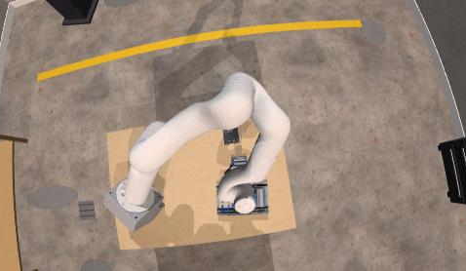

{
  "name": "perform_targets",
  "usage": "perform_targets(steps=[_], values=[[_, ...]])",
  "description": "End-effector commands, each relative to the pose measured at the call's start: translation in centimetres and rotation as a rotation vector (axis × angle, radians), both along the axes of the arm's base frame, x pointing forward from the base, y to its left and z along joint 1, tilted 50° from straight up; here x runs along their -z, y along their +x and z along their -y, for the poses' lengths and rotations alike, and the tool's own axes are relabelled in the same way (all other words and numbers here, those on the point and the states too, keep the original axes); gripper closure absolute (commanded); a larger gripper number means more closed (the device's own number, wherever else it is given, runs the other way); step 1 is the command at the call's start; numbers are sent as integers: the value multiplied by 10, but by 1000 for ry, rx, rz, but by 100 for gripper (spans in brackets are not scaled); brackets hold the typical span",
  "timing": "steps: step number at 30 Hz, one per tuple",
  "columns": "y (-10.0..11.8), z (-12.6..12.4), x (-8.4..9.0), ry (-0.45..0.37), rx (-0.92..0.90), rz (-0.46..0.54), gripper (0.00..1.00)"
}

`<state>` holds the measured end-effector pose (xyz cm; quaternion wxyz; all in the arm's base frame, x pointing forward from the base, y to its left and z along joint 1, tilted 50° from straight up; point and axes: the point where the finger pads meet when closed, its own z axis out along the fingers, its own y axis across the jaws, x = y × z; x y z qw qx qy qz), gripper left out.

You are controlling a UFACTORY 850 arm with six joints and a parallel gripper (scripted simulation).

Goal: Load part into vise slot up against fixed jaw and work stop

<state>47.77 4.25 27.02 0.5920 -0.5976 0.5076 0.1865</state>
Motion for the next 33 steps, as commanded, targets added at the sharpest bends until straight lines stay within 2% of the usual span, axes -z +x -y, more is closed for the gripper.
perform_targets(steps=[1,7,22,24,33], values=[[0,0,-1,-37,24,-9,11],[0,0,-1,-77,48,-19,11],[-1,-2,-3,-247,155,-64,11],[-1,-2,-3,-247,155,-64,11],[-1,-3,-4,-360,226,-93,11]])
